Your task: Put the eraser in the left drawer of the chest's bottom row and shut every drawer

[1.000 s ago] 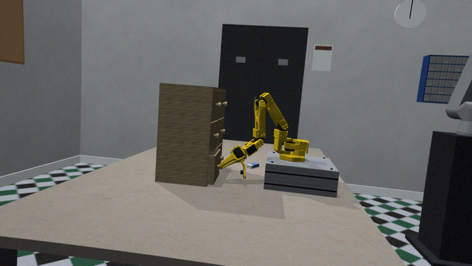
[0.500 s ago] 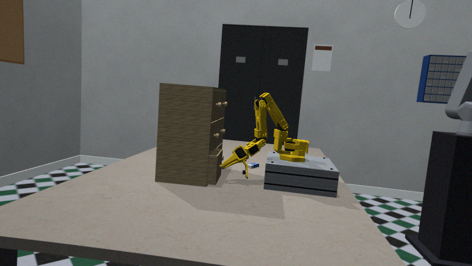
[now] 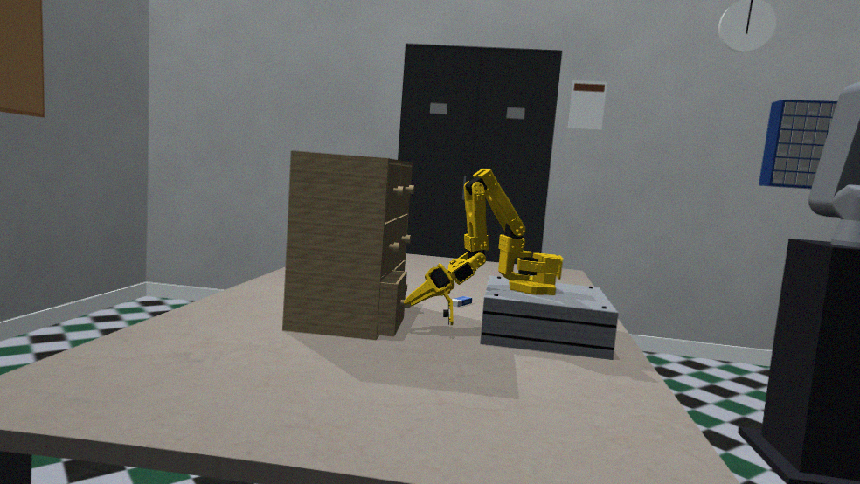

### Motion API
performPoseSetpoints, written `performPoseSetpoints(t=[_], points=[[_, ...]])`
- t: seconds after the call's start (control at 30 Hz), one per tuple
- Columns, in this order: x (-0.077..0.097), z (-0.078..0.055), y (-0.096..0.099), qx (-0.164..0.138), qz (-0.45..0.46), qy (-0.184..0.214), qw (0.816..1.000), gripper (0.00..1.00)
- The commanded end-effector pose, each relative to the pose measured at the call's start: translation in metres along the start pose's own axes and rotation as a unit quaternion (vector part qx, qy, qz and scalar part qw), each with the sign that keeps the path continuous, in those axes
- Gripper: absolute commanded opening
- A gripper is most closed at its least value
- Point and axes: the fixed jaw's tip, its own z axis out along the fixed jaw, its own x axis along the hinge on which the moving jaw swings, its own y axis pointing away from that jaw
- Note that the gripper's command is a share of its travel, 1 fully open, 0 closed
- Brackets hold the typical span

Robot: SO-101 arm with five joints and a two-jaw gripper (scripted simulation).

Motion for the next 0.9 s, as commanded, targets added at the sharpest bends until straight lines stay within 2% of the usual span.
performPoseSetpoints(t=[0.0,0.87], points=[[-0.0028,-0.0028,0.0004,0.001,0.000,-0.003,1.000,0.00],[-0.0095,-0.0107,0.0001,0.007,-0.005,-0.007,1.000,0.00]])
